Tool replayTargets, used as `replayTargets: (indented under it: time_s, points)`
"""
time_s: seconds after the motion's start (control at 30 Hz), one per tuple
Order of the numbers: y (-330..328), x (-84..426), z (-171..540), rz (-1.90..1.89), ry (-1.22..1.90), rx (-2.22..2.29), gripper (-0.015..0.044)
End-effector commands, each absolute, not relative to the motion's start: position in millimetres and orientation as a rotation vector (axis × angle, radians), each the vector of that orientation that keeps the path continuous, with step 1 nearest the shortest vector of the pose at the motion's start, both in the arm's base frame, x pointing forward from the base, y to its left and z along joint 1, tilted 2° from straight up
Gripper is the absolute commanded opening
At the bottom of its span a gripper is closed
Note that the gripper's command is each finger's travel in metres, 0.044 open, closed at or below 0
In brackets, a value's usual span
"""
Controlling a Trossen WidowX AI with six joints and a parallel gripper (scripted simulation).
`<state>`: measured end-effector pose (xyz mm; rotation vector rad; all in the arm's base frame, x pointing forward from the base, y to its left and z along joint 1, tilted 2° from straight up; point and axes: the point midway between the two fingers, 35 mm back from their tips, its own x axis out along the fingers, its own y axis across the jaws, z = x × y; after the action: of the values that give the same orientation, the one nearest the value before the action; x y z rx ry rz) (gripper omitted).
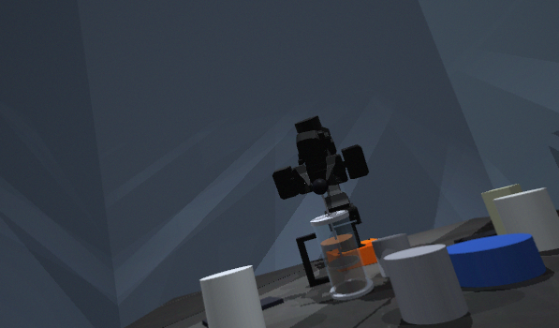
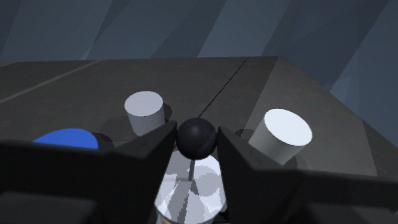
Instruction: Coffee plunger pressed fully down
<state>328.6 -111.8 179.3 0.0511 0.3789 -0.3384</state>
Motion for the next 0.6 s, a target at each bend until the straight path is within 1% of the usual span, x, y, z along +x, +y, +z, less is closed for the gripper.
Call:
replayTargets:
  time_s: [0.0,0.57]
  points:
    - [-111.5,326.4,150.4,-0.334,0.466,0.057,0.0117]
    - [-113.6,331.7,153.5,-0.334,0.466,0.057,0.0117]
